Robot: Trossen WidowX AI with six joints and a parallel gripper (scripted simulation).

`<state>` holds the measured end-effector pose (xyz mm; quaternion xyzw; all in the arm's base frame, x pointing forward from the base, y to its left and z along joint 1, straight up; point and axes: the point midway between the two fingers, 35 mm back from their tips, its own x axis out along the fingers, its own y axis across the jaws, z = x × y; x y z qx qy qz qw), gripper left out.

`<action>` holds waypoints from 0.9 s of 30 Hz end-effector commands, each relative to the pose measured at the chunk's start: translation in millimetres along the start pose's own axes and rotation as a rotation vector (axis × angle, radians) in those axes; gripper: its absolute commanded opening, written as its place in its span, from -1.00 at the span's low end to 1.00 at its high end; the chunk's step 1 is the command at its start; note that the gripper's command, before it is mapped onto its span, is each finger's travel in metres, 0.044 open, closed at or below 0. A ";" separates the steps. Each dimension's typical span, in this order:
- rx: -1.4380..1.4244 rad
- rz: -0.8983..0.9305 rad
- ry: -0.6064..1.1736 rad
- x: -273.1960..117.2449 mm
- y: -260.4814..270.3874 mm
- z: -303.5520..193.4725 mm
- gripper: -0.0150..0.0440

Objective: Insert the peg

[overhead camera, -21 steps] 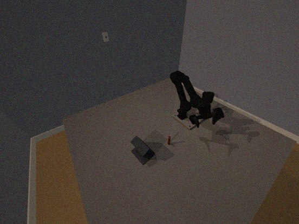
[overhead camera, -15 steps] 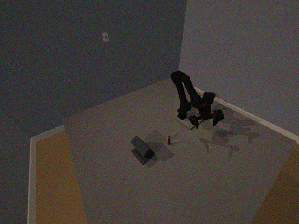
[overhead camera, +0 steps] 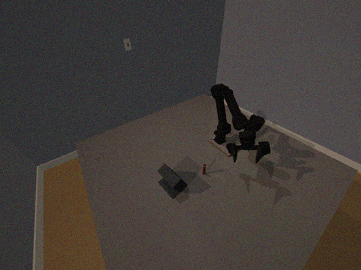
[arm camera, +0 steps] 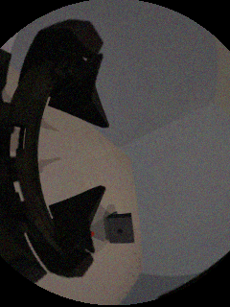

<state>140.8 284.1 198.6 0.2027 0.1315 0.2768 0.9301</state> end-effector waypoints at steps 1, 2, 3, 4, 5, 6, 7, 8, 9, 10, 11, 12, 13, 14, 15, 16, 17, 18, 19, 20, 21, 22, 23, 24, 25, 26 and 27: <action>-0.016 -0.026 0.031 10.0 -2.1 0.0 1.00; -0.023 -0.035 0.042 12.9 -3.5 -0.4 1.00; -0.030 -0.045 0.052 15.8 -5.0 -0.9 1.00; -0.036 -0.055 0.063 18.6 -6.6 -1.3 1.00; -0.042 -0.065 0.074 21.4 -8.2 -1.7 1.00; -0.048 -0.075 0.086 24.2 -10.0 -2.1 1.00; -0.053 -0.085 0.097 26.9 -11.9 -2.5 1.00; -0.058 -0.095 0.109 29.5 -13.8 -2.9 1.00; -0.063 -0.106 0.121 32.1 -15.8 -3.3 1.00; -0.068 -0.116 0.133 34.7 -17.8 -3.7 1.00; -0.072 -0.127 0.146 37.2 -19.9 -4.1 1.00; -0.076 -0.137 0.159 39.6 -22.1 -4.5 1.00; -0.079 -0.148 0.172 42.0 -24.3 -4.9 1.00; -0.083 -0.159 0.185 44.3 -26.6 -5.2 1.00; -0.086 -0.170 0.198 46.6 -29.0 -5.6 1.00; -0.088 -0.181 0.212 48.7 -31.5 -5.9 1.00; -0.090 -0.193 0.225 50.8 -34.0 -6.2 1.00; -0.092 -0.204 0.239 52.9 -36.6 -6.5 1.00; -0.094 -0.216 0.253 54.8 -39.3 -6.8 1.00; -0.094 -0.227 0.264 56.7 -42.0 -6.6 1.00; -0.094 -0.237 0.274 58.4 -44.8 -6.5 1.00; -0.093 -0.248 0.285 60.2 -47.7 -6.3 1.00; -0.092 -0.259 0.296 61.8 -50.5 -6.1 1.00; -0.091 -0.270 0.307 63.4 -53.4 -5.9 1.00; -0.090 -0.282 0.318 64.9 -56.4 -5.7 1.00; -0.088 -0.293 0.329 66.4 -59.4 -5.5 1.00; -0.086 -0.304 0.340 67.8 -62.4 -5.3 1.00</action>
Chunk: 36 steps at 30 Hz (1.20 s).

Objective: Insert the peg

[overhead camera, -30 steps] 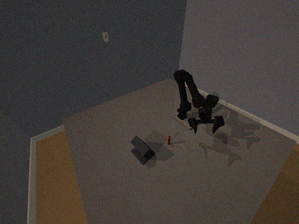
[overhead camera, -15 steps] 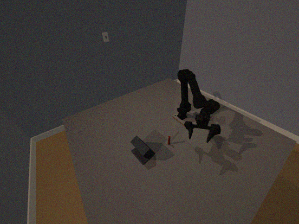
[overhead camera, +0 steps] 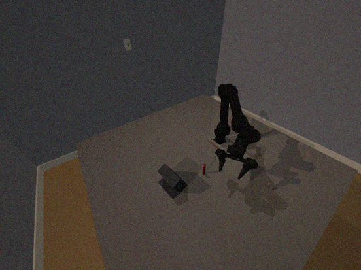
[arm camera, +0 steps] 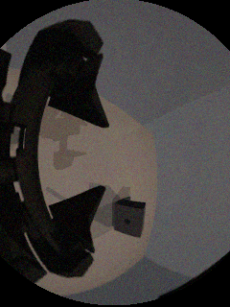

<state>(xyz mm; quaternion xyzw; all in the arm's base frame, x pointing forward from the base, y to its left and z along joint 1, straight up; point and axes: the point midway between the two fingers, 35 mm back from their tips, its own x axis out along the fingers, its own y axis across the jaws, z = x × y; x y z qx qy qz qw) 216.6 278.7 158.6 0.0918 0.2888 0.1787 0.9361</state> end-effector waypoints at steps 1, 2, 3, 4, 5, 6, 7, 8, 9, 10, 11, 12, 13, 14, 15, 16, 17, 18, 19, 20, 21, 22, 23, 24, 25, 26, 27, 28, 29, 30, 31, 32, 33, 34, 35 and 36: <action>0.012 -0.030 0.040 6.8 -6.8 2.8 1.00; 0.014 -0.041 0.052 8.7 -9.5 3.3 1.00; 0.016 -0.052 0.067 10.6 -12.0 3.3 1.00; 0.018 -0.064 0.084 12.5 -14.8 3.4 1.00; 0.020 -0.075 0.100 14.2 -17.6 3.4 1.00; 0.023 -0.087 0.117 15.9 -20.5 3.4 1.00; 0.026 -0.099 0.134 17.5 -23.4 3.3 1.00; 0.029 -0.111 0.151 19.0 -26.4 3.3 1.00; 0.033 -0.123 0.168 20.5 -29.4 3.3 1.00; 0.037 -0.135 0.185 21.8 -32.4 3.2 1.00; 0.042 -0.146 0.203 23.0 -35.5 3.2 1.00; 0.047 -0.158 0.220 24.1 -38.6 3.1 1.00; 0.052 -0.170 0.237 25.0 -41.8 3.0 1.00; 0.057 -0.181 0.254 25.8 -45.0 2.9 1.00; 0.063 -0.193 0.271 26.5 -48.2 2.8 1.00; 0.070 -0.205 0.288 27.1 -51.4 2.7 1.00; 0.076 -0.216 0.306 27.6 -54.6 2.5 1.00; 0.083 -0.228 0.323 28.0 -57.9 2.4 1.00; 0.091 -0.239 0.340 28.4 -61.1 2.3 1.00; 0.098 -0.251 0.358 28.6 -64.3 2.1 1.00; 0.106 -0.262 0.375 28.7 -67.5 2.0 1.00; 0.115 -0.274 0.393 28.7 -70.7 1.9 1.00; 0.123 -0.285 0.409 28.7 -73.9 1.8 1.00; 0.132 -0.296 0.426 28.6 -77.0 1.8 1.00; 0.141 -0.307 0.443 28.4 -80.1 1.8 1.00; 0.150 -0.318 0.460 28.1 -83.2 1.7 1.00; 0.160 -0.329 0.477 27.7 -86.2 1.7 1.00; 0.170 -0.340 0.494 27.2 -89.3 1.7 1.00; 0.181 -0.351 0.511 26.7 -92.3 1.7 1.00; 0.191 -0.362 0.528 26.0 -95.3 1.7 1.00; 0.202 -0.373 0.545 25.3 -98.2 1.7 1.00; 0.214 -0.384 0.562 24.5 -101.1 1.7 1.00; 0.226 -0.394 0.579 23.5 -104.0 1.8 1.00; 0.238 -0.405 0.596 22.6 -106.8 1.8 1.00; 0.250 -0.415 0.613 21.5 -109.6 1.8 1.00; 0.263 -0.426 0.630 20.3 -112.3 1.9 1.00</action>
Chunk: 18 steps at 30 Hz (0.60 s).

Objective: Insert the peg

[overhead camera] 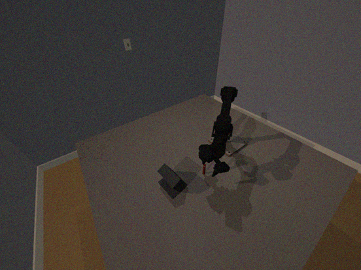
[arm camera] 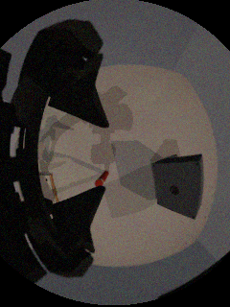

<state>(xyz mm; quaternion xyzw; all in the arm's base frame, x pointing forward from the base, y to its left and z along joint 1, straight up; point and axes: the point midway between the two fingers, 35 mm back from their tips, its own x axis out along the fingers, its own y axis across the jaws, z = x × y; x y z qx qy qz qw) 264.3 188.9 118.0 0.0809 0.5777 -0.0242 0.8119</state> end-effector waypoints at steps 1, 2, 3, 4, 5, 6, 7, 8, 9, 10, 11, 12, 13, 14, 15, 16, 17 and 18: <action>0.044 -0.025 0.060 -1.1 -8.3 2.1 1.00; 0.056 -0.034 0.079 -1.3 -11.2 2.4 1.00; 0.069 -0.042 0.097 -1.7 -14.1 2.7 1.00; 0.082 -0.050 0.116 -2.1 -17.0 2.9 1.00; 0.095 -0.059 0.135 -2.6 -19.9 3.1 1.00; 0.108 -0.067 0.153 -3.2 -22.7 3.3 1.00; 0.121 -0.074 0.172 -3.8 -25.6 3.4 1.00; 0.135 -0.082 0.191 -4.6 -28.4 3.6 1.00; 0.149 -0.090 0.210 -5.4 -31.2 3.7 1.00; 0.163 -0.097 0.228 -6.3 -33.9 3.7 1.00; 0.178 -0.104 0.247 -7.3 -36.6 3.8 1.00; 0.193 -0.112 0.266 -8.4 -39.3 3.8 1.00; 0.205 -0.117 0.282 -9.3 -41.4 3.7 1.00; 0.212 -0.121 0.291 -9.8 -42.7 3.7 1.00; 0.215 -0.122 0.294 -10.0 -43.1 3.7 1.00; 0.215 -0.122 0.294 -10.0 -43.1 3.7 1.00; 0.215 -0.122 0.294 -9.8 -43.1 3.7 1.00; 0.215 -0.122 0.294 -9.2 -43.1 3.6 1.00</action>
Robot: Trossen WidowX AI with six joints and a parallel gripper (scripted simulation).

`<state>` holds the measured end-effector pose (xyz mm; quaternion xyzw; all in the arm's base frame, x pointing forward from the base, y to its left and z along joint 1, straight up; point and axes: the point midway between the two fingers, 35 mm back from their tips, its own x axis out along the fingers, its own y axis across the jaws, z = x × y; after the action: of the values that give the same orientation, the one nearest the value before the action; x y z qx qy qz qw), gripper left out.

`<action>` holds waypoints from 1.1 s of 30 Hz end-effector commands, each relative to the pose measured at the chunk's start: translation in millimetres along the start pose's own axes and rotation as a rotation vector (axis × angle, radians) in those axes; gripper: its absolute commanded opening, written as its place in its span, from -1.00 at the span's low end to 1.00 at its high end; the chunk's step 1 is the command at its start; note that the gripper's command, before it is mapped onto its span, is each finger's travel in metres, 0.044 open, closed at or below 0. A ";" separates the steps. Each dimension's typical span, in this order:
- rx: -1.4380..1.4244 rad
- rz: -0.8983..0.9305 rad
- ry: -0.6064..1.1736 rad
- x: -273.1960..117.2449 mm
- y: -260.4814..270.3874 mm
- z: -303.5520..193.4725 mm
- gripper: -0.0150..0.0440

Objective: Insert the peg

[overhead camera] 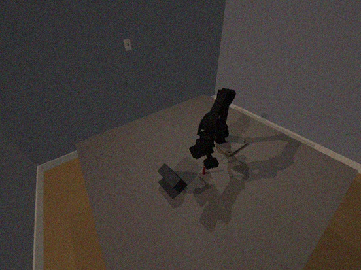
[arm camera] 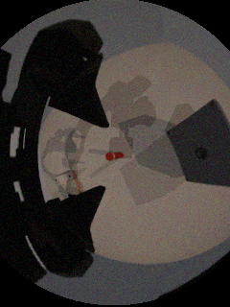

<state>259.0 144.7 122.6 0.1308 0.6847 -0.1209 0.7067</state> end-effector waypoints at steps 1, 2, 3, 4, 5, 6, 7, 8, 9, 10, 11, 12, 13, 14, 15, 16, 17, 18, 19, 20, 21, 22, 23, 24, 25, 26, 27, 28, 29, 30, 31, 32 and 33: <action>0.008 0.001 0.011 0.0 0.5 -0.3 1.00; 0.008 0.001 0.011 1.1 0.6 -0.2 1.00; 0.008 0.001 0.011 2.4 0.7 -0.2 1.00; 0.008 0.001 0.011 3.9 0.9 -0.1 1.00; 0.008 0.001 0.011 5.6 1.0 0.0 1.00; 0.008 0.001 0.011 7.2 1.1 0.1 1.00; 0.008 0.001 0.011 8.9 1.2 0.2 1.00; 0.008 0.001 0.011 10.5 1.3 0.2 1.00; 0.008 0.001 0.011 12.2 1.4 0.3 1.00; 0.008 0.001 0.011 13.8 1.5 0.3 1.00; 0.008 0.001 0.011 15.5 1.5 0.4 1.00; 0.008 0.001 0.011 17.1 1.6 0.4 1.00; 0.008 0.001 0.011 18.7 1.7 0.4 1.00; 0.008 0.001 0.011 20.4 1.7 0.5 1.00; 0.008 0.001 0.011 22.0 1.8 0.5 1.00; 0.008 0.001 0.011 23.7 1.8 0.5 1.00; 0.008 0.001 0.011 25.3 1.8 0.5 1.00; 0.008 0.001 0.011 26.9 1.8 0.5 1.00; 0.008 0.001 0.011 28.6 1.8 0.5 1.00; 0.008 0.001 0.011 30.2 1.8 0.5 1.00; 0.008 0.001 0.011 31.8 1.8 0.4 1.00; 0.008 0.001 0.011 33.5 1.8 0.4 1.00; 0.008 0.001 0.011 35.1 1.8 0.4 1.00; 0.008 0.001 0.011 36.7 1.8 0.3 1.00; 0.008 0.001 0.011 38.3 1.7 0.3 1.00; 0.008 0.001 0.011 40.0 1.7 0.2 1.00; 0.008 0.001 0.011 41.6 1.6 0.2 1.00; 0.008 0.001 0.011 43.2 1.6 0.1 1.00; 0.008 0.001 0.011 44.8 1.5 0.0 1.00; 0.008 0.001 0.011 46.4 1.4 -0.1 1.00; 0.008 0.001 0.011 48.0 1.4 -0.2 1.00; 0.008 0.001 0.011 49.6 1.3 -0.3 1.00; 0.008 0.001 0.011 51.2 1.2 -0.4 1.00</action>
<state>262.7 147.0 77.6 0.1337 0.6854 -0.1203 0.7056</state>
